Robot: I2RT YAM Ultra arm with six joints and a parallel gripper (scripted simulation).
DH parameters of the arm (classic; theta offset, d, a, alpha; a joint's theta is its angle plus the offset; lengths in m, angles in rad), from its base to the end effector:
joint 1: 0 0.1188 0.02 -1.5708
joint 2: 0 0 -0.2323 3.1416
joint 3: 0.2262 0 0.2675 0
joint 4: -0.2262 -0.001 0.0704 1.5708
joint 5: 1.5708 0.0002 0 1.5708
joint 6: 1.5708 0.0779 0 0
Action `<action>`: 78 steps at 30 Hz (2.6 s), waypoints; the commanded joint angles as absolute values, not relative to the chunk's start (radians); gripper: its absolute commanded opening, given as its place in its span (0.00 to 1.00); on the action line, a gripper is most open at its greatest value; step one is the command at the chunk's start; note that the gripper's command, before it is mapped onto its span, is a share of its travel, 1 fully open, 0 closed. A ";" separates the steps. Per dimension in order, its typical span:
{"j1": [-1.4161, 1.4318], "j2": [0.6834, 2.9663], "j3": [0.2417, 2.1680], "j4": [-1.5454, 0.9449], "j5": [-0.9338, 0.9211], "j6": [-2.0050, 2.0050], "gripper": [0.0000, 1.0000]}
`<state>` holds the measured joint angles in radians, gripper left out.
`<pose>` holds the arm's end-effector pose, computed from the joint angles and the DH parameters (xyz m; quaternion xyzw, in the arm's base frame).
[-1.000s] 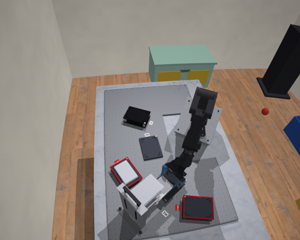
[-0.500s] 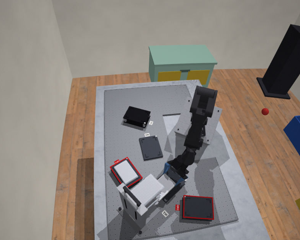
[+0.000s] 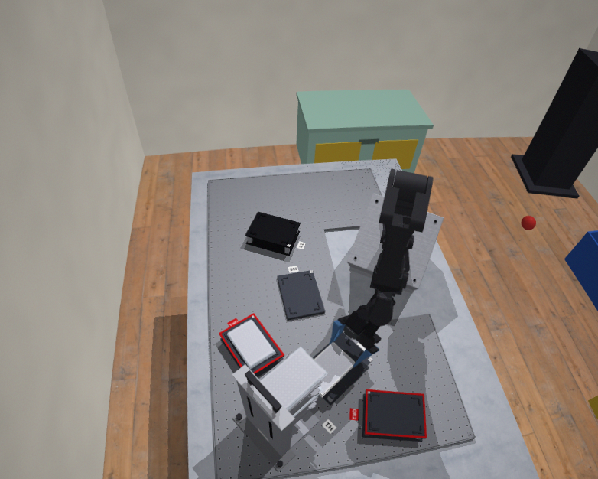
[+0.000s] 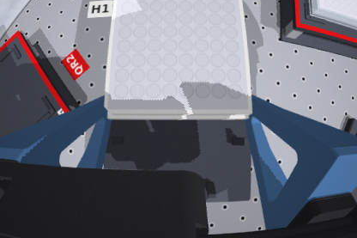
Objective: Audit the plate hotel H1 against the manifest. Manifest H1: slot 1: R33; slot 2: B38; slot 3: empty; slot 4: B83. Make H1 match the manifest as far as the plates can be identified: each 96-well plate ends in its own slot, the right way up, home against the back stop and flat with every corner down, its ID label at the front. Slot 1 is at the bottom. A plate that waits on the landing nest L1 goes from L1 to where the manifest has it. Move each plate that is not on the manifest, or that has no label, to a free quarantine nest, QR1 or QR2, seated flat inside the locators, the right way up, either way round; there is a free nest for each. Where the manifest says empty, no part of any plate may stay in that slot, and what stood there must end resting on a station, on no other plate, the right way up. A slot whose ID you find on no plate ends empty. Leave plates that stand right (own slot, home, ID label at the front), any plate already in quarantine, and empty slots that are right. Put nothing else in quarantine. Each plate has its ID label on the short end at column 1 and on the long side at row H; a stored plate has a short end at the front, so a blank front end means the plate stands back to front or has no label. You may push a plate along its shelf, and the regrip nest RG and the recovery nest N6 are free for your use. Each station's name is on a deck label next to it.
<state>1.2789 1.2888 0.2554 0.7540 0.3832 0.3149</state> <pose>0.1068 0.2576 0.1092 -0.2619 0.7479 0.3162 0.5217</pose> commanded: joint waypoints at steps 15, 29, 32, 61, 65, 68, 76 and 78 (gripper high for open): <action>1.337 1.319 0.174 0.868 0.450 0.335 0.86; 1.380 1.356 0.123 0.950 0.492 0.348 0.86; 1.388 1.369 0.114 0.970 0.499 0.349 0.86; 1.382 1.497 0.111 1.102 0.499 0.347 0.86; 1.382 1.518 0.110 1.123 0.499 0.347 0.86; 1.381 1.534 0.111 1.138 0.498 0.346 0.86; 1.381 1.565 0.111 1.169 0.498 0.346 0.86; 1.381 1.575 0.112 1.179 0.498 0.346 0.86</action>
<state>1.3758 1.5551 0.1352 1.1419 0.4850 0.3424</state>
